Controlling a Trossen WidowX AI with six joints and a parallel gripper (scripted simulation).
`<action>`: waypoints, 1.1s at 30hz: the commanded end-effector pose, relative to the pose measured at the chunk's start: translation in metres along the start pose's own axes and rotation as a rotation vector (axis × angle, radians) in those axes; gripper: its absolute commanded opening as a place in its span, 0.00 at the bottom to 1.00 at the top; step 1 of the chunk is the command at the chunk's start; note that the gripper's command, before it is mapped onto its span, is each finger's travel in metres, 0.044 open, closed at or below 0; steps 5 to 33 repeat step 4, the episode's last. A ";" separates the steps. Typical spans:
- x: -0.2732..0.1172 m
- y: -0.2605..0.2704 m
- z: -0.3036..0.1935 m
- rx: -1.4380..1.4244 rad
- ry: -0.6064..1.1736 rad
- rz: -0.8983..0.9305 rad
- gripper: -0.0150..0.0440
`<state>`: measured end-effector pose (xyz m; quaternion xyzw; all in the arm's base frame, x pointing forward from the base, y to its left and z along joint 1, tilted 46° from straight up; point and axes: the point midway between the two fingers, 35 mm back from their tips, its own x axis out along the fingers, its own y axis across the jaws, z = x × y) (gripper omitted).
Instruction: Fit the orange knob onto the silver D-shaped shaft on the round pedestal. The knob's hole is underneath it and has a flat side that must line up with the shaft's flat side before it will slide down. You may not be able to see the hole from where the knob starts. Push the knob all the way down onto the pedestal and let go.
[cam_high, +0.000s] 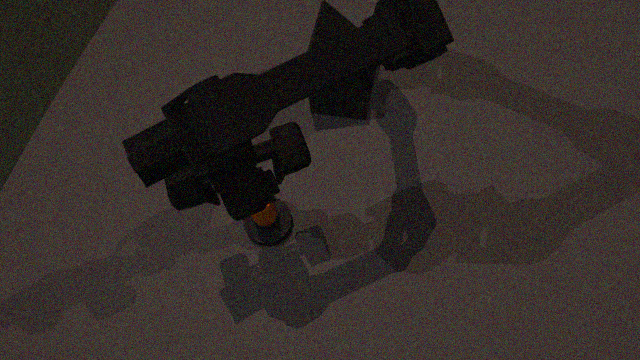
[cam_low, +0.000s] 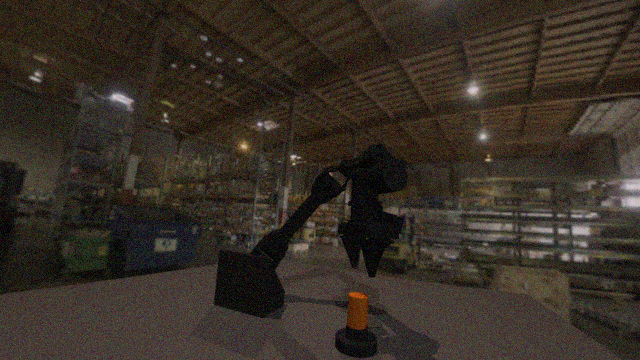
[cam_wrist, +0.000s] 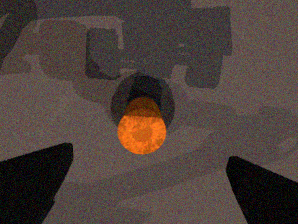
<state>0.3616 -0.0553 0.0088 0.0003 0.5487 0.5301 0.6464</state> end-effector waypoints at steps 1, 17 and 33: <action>0.000 0.001 0.001 -0.005 0.016 0.023 1.00; 0.000 0.001 0.001 -0.005 0.016 0.023 1.00; 0.000 0.001 0.001 -0.005 0.016 0.023 1.00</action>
